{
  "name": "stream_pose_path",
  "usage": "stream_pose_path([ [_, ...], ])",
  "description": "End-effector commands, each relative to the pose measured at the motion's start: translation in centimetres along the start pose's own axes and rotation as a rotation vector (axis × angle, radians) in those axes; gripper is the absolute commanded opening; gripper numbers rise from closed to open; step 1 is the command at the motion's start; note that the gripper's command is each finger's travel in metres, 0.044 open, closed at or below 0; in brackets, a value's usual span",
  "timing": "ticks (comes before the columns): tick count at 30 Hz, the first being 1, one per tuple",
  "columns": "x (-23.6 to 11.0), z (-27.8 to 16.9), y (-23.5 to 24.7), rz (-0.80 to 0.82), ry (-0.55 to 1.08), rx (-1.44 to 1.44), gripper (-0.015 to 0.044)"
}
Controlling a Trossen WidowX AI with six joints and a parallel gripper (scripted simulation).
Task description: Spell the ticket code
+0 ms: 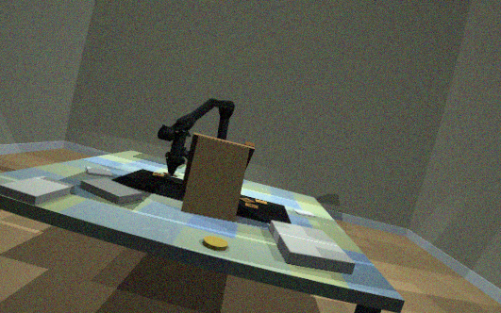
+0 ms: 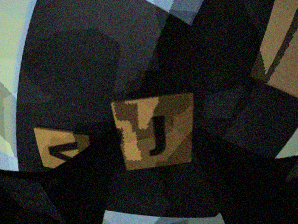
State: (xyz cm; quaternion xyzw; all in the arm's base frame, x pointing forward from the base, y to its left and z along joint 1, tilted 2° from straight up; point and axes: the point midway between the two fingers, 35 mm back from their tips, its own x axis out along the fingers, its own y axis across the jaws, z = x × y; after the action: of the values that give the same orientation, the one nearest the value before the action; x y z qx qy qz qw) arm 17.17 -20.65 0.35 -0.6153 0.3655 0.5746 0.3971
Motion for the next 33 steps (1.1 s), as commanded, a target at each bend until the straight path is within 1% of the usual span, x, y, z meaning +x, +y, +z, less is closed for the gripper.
stream_pose_path([
  [1, -0.4, -1.0, -1.2, -0.052, 0.03, 0.125, 0.0],
  [17, -2.1, -4.1, -5.9, -0.266, 0.053, 0.601, 0.0],
  [25, -3.3, -5.3, -8.3, -0.38, 0.016, 0.826, 0.0],
  [33, -4.7, -6.4, -10.7, -0.49, -0.054, 1.042, 0.0],
])
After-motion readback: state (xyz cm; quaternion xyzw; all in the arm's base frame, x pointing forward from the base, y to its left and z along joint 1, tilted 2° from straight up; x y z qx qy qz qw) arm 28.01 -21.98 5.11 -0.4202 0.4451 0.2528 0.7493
